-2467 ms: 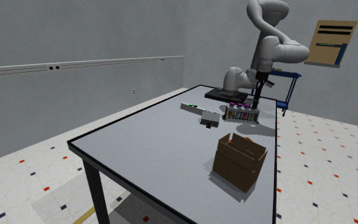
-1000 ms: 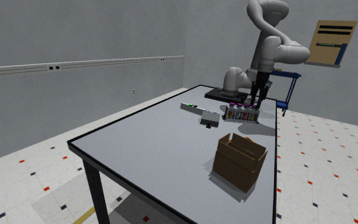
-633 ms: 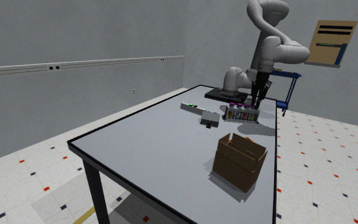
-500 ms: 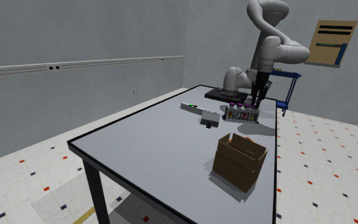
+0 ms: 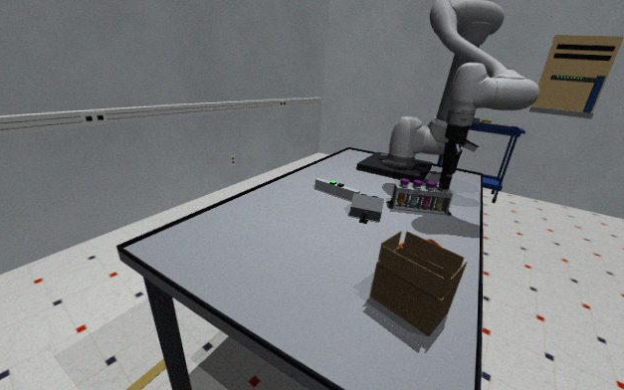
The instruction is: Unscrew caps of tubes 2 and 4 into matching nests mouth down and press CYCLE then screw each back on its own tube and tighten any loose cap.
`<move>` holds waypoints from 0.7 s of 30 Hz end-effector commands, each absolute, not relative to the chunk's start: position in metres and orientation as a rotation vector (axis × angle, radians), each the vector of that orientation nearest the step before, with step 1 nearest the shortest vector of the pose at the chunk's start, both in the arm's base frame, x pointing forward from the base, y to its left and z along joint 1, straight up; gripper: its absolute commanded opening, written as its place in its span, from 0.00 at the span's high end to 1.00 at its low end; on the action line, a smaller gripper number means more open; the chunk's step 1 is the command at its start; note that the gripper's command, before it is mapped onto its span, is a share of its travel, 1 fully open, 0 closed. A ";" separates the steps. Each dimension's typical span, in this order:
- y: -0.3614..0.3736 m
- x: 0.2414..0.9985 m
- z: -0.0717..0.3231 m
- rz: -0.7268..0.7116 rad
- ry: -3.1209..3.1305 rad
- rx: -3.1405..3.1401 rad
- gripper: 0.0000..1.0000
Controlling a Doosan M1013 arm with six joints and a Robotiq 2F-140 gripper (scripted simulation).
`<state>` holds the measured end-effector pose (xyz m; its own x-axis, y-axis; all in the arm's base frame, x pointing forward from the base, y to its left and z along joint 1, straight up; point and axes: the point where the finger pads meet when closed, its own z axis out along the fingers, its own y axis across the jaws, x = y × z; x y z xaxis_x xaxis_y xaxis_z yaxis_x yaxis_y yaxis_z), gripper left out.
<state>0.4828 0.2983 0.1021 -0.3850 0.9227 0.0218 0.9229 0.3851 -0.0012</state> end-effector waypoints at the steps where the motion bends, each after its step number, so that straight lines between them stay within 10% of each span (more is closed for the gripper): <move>1: 0.299 0.483 0.103 0.001 -2.426 -1.999 0.70; 21: 0.299 0.483 0.102 0.001 -2.103 -2.336 0.59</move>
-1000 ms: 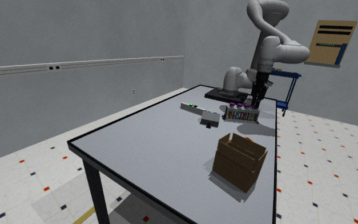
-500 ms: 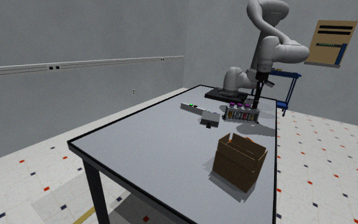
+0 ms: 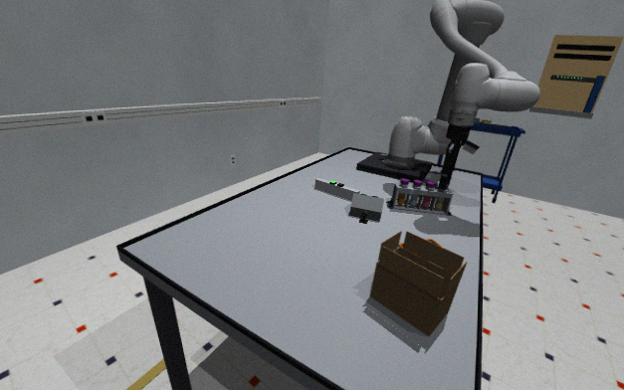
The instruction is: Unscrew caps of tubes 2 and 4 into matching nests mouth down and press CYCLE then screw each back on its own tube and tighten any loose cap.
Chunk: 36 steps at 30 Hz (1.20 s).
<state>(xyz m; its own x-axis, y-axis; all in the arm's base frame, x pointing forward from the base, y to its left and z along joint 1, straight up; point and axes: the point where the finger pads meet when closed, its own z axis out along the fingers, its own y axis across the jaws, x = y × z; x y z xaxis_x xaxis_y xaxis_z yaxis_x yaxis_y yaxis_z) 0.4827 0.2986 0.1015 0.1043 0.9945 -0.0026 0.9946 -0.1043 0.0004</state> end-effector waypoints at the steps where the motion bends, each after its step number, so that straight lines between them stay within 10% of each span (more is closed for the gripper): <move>1: 0.299 0.483 0.102 -0.001 2.100 2.333 0.59; 33: 0.299 0.483 0.102 -0.002 2.977 0.999 0.59; 36: 0.299 0.483 0.102 -0.002 2.977 0.999 0.70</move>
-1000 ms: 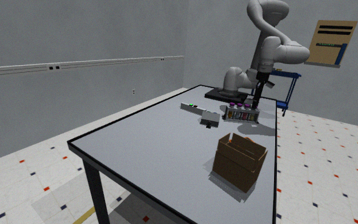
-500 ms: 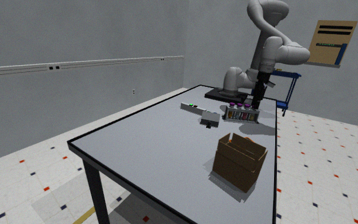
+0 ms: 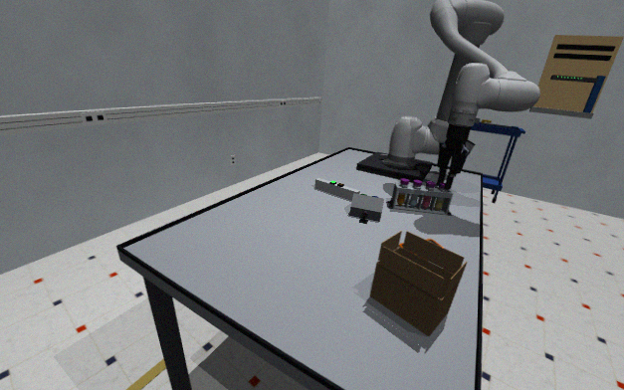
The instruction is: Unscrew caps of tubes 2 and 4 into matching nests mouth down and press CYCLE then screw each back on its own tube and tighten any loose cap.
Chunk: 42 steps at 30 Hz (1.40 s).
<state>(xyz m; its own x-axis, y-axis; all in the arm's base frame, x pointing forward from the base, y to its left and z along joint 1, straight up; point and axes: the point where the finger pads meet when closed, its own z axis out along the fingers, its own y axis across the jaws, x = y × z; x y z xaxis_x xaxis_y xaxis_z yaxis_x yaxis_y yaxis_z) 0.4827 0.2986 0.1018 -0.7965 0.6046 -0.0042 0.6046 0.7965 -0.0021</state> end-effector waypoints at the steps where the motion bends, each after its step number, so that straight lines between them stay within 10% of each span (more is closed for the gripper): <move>1: 0.299 0.483 0.102 -0.002 2.977 0.999 0.70; 42: 0.299 0.483 0.102 -0.001 2.123 2.313 0.70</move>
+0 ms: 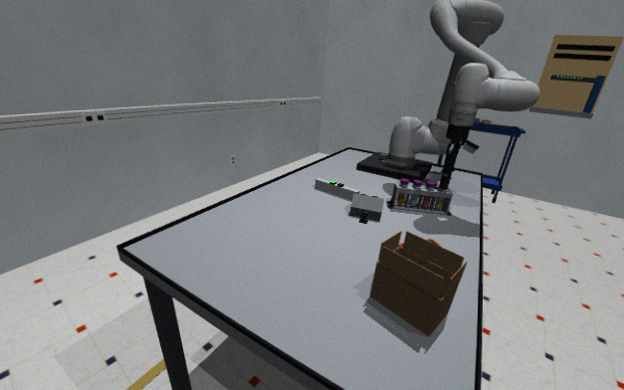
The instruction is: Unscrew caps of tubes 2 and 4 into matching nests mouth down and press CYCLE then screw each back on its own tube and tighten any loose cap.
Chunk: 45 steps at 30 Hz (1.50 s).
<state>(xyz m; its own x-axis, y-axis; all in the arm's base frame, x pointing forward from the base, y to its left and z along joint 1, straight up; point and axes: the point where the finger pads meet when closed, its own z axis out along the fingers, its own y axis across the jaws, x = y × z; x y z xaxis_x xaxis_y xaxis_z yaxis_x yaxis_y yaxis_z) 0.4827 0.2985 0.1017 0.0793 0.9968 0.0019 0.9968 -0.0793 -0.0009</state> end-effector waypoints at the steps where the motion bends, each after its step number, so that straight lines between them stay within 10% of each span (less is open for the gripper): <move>1: 0.299 0.483 0.102 0.001 -2.126 -2.316 0.70; 2: 0.299 0.483 0.102 0.001 -2.126 -2.316 0.59; 45: 0.230 0.514 0.148 0.004 -2.804 -1.426 0.59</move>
